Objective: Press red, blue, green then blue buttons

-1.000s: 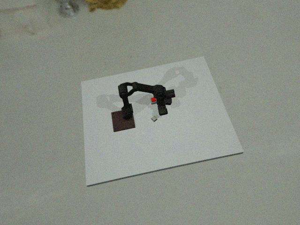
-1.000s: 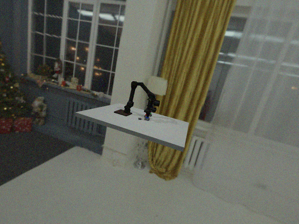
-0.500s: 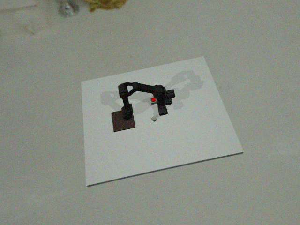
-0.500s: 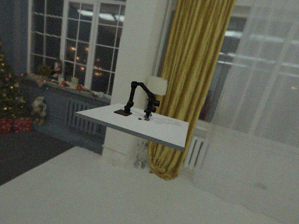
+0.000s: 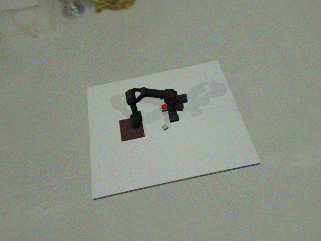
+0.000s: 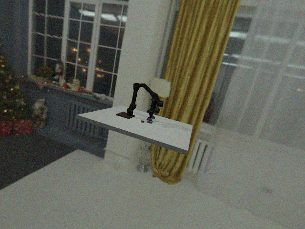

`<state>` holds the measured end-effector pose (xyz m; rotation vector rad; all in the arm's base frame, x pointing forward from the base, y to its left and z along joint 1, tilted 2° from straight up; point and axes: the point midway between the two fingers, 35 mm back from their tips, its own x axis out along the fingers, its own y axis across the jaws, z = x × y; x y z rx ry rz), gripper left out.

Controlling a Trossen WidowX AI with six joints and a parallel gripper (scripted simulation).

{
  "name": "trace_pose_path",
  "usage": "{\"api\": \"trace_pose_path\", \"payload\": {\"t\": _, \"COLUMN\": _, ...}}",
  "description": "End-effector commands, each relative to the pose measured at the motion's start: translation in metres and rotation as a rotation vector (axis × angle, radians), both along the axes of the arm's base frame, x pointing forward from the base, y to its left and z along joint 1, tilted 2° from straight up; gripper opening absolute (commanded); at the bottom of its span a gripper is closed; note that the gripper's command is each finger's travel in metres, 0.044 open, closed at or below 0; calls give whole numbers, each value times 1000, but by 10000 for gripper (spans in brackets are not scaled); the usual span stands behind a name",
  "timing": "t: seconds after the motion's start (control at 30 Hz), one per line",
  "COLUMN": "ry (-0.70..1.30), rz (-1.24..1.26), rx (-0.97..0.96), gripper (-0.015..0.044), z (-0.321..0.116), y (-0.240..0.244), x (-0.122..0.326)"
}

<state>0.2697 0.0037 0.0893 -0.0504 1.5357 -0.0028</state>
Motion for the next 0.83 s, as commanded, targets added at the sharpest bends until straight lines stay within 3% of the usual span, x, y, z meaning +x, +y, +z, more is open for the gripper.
{"api": "trace_pose_path", "payload": {"t": 0.0, "ry": -13, "rz": 1, "rx": 5, "gripper": 46, "z": 8, "y": 3, "x": 2}}
{"api": "trace_pose_path", "payload": {"t": 0.23, "ry": -12, "rz": 1, "rx": 14, "gripper": 230, "z": 33, "y": 91, "x": 5}}
{"api": "trace_pose_path", "payload": {"t": 0.43, "ry": -10, "rz": 1, "rx": 19, "gripper": 387, "z": 55, "y": 175, "x": -20}}
{"api": "trace_pose_path", "payload": {"t": 0.53, "ry": -10, "rz": 2, "rx": 21, "gripper": 400, "z": 63, "y": 206, "x": -38}}
{"api": "trace_pose_path", "payload": {"t": 0.8, "ry": -10, "rz": 2, "rx": 21, "gripper": 400, "z": 64, "y": 209, "x": -40}}
